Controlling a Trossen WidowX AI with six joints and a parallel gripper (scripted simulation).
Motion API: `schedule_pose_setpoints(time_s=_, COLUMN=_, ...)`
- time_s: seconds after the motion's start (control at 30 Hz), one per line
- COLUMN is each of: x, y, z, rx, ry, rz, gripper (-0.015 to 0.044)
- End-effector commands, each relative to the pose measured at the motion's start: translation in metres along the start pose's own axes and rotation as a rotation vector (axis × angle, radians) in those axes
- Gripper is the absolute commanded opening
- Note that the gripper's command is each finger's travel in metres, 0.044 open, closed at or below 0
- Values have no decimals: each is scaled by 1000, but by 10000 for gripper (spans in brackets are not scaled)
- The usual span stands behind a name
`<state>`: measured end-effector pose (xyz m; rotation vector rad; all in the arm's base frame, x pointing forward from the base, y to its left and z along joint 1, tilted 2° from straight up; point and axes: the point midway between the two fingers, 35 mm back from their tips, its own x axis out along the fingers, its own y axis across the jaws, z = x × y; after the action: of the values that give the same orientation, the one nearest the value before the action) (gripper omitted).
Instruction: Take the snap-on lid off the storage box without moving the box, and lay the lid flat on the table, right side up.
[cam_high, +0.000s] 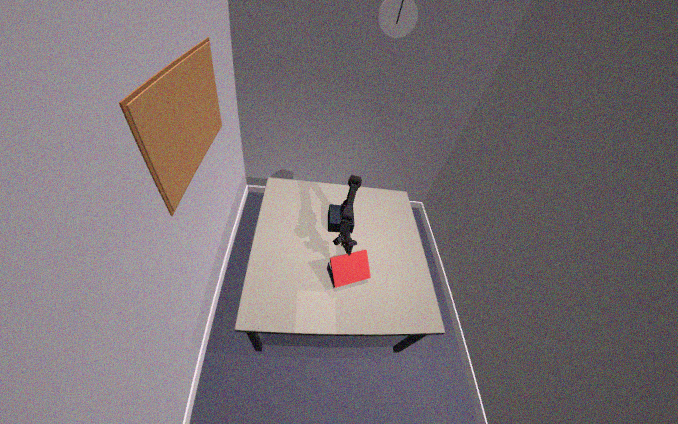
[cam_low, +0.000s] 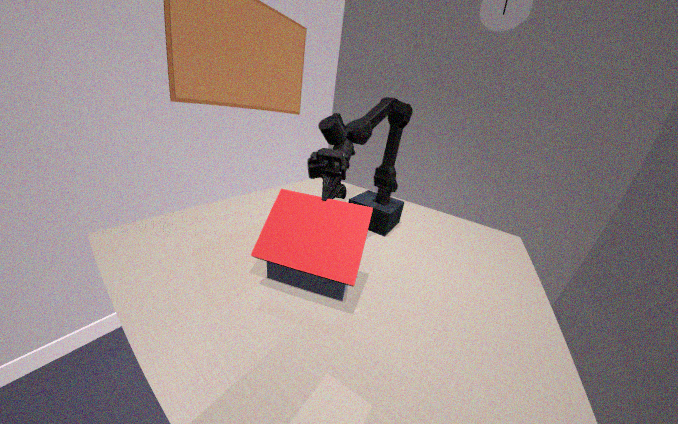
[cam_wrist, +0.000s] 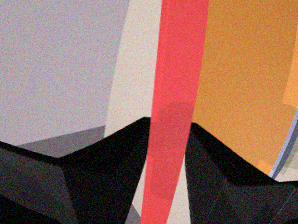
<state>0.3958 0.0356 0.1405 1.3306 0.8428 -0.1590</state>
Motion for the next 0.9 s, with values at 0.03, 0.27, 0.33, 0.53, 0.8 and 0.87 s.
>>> schedule_pose_setpoints(time_s=0.03, x=-8, y=13, z=1, rx=-5, ry=-7, rz=18, gripper=0)
schedule_pose_setpoints(time_s=0.27, x=-14, y=20, z=1, rx=-5, ry=-7, rz=18, gripper=0)
schedule_pose_setpoints(time_s=0.33, x=-16, y=22, z=1, rx=-5, ry=-7, rz=18, gripper=0)
schedule_pose_setpoints(time_s=0.53, x=-21, y=28, z=1, rx=-5, ry=-7, rz=18, gripper=0)
schedule_pose_setpoints(time_s=0.8, x=-26, y=33, z=1, rx=-5, ry=-7, rz=18, gripper=0)
schedule_pose_setpoints(time_s=0.87, x=-26, y=33, z=1, rx=-5, ry=-7, rz=18, gripper=0)
